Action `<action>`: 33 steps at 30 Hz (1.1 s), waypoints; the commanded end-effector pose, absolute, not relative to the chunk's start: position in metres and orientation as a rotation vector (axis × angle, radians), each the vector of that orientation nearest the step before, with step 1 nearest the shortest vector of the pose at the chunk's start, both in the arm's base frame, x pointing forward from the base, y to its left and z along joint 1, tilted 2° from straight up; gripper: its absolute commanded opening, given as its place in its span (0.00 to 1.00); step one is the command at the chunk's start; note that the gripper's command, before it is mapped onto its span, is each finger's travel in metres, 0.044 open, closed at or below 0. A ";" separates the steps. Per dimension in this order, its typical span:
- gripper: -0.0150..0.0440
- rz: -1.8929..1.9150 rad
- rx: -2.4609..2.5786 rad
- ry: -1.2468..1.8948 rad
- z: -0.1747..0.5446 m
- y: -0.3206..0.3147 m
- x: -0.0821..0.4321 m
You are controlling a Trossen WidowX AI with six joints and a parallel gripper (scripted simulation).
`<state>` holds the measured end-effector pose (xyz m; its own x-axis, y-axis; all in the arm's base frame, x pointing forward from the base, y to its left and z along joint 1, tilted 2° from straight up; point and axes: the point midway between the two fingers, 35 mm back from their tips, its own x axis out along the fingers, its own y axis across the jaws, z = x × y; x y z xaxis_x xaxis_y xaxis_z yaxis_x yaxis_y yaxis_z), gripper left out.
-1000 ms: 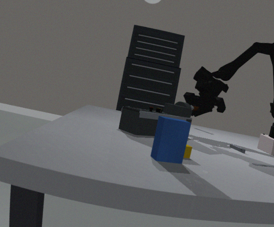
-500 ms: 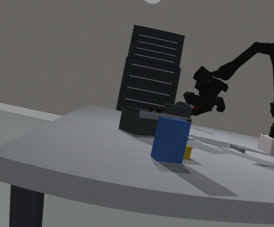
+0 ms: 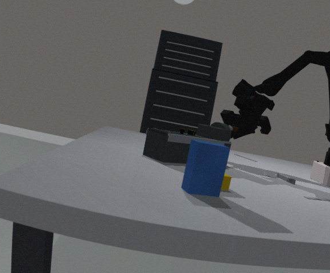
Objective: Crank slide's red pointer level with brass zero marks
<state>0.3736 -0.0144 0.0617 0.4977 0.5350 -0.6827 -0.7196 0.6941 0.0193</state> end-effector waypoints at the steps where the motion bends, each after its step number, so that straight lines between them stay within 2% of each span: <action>1: 0.25 0.760 -0.293 0.698 0.067 -0.020 0.379; 33: 0.25 0.760 -0.293 0.698 0.067 -0.023 0.381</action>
